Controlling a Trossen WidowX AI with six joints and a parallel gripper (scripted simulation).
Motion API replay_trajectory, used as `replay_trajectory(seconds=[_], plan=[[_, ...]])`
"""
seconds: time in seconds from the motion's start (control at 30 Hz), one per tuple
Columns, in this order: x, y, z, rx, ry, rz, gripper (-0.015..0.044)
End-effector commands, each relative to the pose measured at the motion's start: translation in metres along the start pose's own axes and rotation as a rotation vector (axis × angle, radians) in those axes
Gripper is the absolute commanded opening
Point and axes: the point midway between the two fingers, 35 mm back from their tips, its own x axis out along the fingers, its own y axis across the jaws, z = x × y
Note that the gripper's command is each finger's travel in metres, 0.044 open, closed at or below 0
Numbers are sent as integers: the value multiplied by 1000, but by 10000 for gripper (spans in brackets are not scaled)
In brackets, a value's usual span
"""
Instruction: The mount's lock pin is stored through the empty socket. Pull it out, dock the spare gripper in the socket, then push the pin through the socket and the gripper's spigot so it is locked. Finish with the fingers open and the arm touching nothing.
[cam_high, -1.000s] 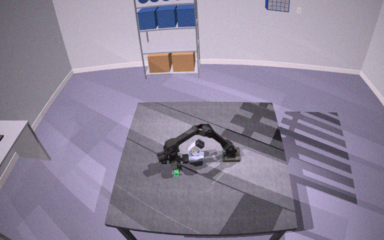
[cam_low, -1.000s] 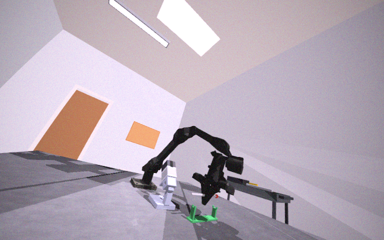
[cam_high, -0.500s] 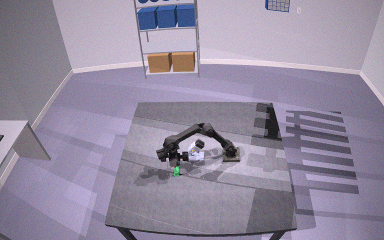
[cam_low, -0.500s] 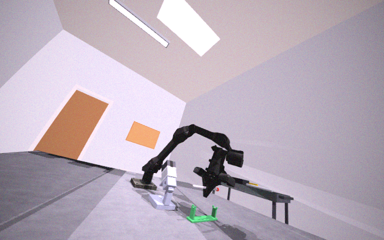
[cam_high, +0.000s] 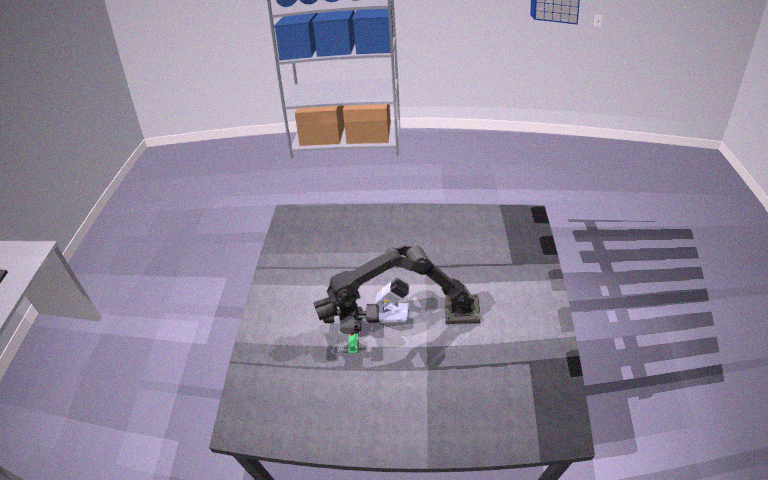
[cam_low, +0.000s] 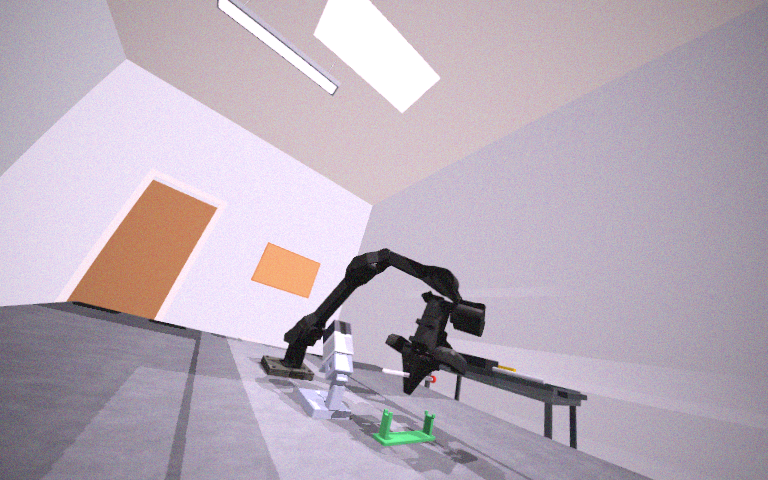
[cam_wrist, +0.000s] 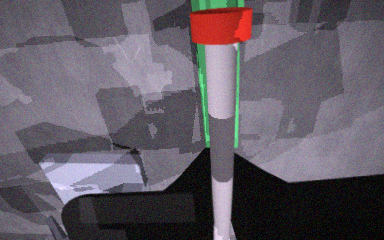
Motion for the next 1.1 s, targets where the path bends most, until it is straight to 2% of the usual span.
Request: replay_trajectory(seconds=[0.0,0.87,1.07], plan=[[-6,13,2,8,-4,-1,0],[-23,92,1,62,-13,21,0],[-21,97,1,66,-13,22,0]])
